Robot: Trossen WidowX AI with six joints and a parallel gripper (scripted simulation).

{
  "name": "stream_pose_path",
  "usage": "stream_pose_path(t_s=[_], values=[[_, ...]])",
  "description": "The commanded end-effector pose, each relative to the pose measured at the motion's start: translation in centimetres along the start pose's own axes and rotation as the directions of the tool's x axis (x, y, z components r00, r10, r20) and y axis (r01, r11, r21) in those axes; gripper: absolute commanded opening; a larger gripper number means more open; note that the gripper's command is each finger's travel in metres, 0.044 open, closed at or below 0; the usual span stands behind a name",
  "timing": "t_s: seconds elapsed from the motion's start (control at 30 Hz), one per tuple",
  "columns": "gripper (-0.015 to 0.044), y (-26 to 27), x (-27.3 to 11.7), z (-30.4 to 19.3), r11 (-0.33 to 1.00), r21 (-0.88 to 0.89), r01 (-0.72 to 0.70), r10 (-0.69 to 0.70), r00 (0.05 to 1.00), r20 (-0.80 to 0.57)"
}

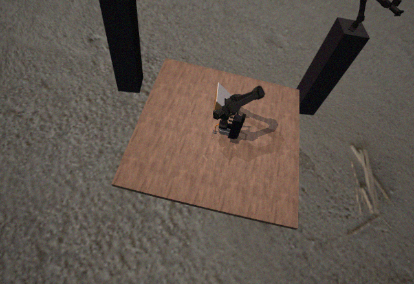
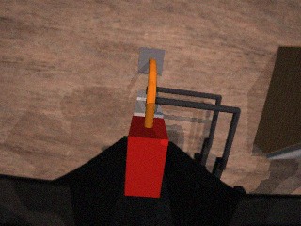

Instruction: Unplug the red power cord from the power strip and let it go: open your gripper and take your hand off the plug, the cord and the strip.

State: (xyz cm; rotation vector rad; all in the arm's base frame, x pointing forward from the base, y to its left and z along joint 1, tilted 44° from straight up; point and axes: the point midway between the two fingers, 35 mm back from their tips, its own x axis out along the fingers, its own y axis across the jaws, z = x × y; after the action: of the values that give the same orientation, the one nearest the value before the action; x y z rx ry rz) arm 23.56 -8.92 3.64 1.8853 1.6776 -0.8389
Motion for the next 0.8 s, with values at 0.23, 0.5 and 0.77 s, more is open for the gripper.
stream_pose_path(t_s=[0.23,0.5,0.77], values=[[0.0,0.2,-0.5,2.9,1.0,0.001,-0.005,0.005,1.0,0.03],[0.0,0.2,-0.8,4.2,1.0,0.002,-0.006,0.006,1.0,0.03],[0.0053,0.0,-0.5,4.1,1.0,-0.002,0.002,-0.002,1.0,0.026]])
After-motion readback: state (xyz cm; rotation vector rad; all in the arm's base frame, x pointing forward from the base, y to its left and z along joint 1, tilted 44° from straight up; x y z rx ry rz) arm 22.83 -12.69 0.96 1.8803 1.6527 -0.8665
